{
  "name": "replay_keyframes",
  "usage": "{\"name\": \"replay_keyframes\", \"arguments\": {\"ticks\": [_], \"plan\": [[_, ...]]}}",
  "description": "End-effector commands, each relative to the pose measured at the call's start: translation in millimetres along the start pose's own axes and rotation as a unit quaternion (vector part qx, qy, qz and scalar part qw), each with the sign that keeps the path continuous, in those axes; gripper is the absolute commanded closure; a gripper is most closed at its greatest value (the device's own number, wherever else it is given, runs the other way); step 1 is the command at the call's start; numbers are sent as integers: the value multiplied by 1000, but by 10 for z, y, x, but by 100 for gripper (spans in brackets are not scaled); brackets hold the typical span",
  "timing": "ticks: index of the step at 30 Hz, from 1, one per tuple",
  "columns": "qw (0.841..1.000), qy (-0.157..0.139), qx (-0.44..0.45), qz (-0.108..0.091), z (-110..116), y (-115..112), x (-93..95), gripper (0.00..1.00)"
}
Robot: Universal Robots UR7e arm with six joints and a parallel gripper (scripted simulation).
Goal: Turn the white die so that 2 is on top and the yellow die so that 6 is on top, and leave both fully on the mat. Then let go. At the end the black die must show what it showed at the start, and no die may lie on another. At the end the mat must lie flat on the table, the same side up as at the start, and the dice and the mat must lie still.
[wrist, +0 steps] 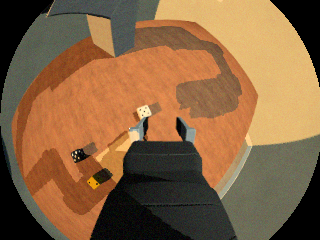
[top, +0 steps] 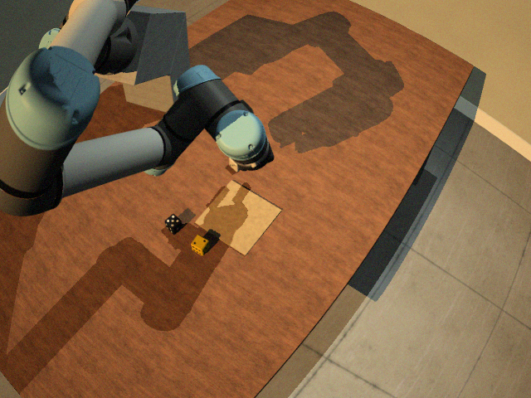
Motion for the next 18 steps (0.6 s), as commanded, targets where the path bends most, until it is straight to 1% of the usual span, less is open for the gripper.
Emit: {"name": "replay_keyframes", "arguments": {"ticks": [1,2,4,7,9,13,18], "plan": [[996,-76,19,-38,353,-439,-375,0],[996,-78,20,-39,363,-453,-388,0],[992,-108,30,-57,480,-648,-560,0],[985,-145,45,-80,603,-909,-795,0],[985,-145,45,-80,603,-909,-795,0],[976,-180,63,-105,694,-1185,-1049,0],[967,-206,78,-125,737,-1403,-1253,0]]}}
Point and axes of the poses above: the point where the finger pads meet when closed, its own x axis out along the fingers, its own y axis across the jaws, z = x × y, the point moved 1 cm from there along -x, back along the fingers, and after that the axes turned 8 degrees about -x, right-handed, at the moved point
